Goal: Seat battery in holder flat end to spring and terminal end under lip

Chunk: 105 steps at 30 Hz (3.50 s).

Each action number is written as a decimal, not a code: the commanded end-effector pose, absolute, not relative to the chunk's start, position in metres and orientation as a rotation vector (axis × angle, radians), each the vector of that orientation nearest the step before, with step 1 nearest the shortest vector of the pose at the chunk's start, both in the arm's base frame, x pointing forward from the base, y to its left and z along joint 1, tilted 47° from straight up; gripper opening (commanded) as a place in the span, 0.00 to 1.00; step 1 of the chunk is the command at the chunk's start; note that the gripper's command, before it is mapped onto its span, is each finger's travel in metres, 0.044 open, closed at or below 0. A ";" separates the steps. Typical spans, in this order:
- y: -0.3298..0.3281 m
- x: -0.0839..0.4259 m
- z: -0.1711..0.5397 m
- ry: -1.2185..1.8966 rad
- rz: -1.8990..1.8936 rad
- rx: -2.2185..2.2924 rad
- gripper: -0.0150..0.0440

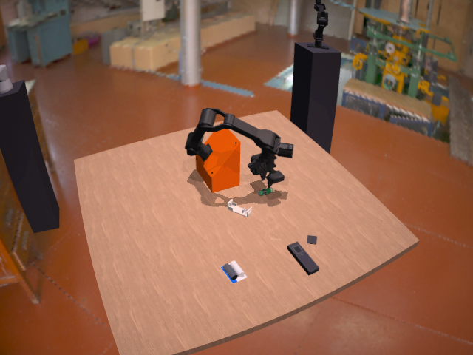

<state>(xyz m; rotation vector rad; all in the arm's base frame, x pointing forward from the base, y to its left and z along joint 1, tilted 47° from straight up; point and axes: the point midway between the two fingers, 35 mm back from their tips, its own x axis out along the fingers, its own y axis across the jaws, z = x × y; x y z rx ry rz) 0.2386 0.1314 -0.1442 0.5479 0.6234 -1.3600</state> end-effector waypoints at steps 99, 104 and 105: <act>0.072 0.293 -0.043 1.452 -0.467 -0.782 0.39; 0.062 0.297 -0.030 1.520 -0.319 -0.948 0.39; 0.060 0.298 -0.028 1.533 -0.288 -0.980 0.39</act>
